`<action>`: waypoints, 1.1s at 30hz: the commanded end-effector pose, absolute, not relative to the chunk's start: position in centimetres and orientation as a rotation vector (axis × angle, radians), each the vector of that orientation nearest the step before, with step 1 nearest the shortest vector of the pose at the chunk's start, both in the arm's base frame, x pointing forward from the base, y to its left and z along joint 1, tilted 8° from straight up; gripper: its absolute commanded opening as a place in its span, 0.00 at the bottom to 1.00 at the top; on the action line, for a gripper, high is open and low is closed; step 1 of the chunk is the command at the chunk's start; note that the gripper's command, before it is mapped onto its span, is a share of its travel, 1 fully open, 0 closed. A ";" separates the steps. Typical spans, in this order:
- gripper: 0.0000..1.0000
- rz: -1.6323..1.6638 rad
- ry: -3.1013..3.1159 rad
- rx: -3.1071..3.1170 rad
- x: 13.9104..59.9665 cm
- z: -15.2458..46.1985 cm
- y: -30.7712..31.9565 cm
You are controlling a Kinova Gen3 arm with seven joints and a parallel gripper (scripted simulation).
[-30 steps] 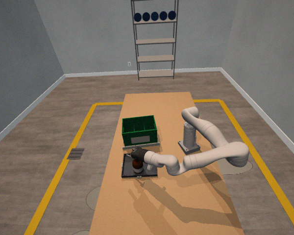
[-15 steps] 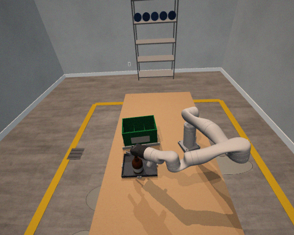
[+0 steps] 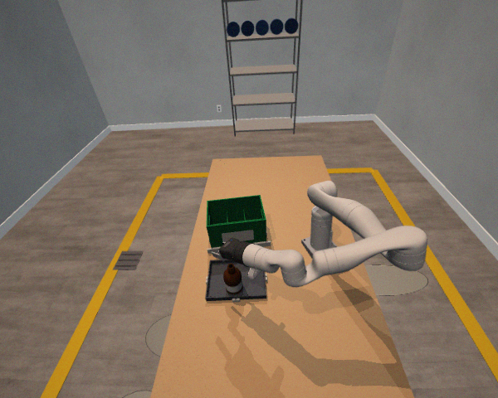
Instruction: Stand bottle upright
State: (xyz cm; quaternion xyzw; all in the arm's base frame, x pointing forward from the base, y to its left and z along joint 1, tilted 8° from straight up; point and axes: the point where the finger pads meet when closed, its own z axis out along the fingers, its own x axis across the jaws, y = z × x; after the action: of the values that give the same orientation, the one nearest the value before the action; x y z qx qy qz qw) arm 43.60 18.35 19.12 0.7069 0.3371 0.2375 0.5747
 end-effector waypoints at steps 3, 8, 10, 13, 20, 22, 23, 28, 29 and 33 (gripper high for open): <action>1.00 0.551 0.801 1.650 43.5 19.9 18.7; 1.00 0.550 0.801 1.650 43.5 20.3 18.7; 1.00 0.550 0.801 1.650 43.5 20.4 18.7; 1.00 0.550 0.801 1.650 43.5 20.4 18.7; 0.00 0.550 0.801 1.650 43.4 20.4 18.7; 0.00 0.550 0.801 1.650 43.4 20.4 18.7; 0.00 0.550 0.801 1.650 43.4 20.4 18.7; 0.00 0.550 0.801 1.650 43.4 20.4 18.7; 0.00 0.550 0.801 1.650 43.4 20.4 18.7; 0.00 0.550 0.801 1.650 43.4 20.4 18.7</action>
State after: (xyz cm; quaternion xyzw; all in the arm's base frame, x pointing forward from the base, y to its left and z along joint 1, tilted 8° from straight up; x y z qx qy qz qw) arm 43.51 18.48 20.17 0.7073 0.3383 0.2363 0.5740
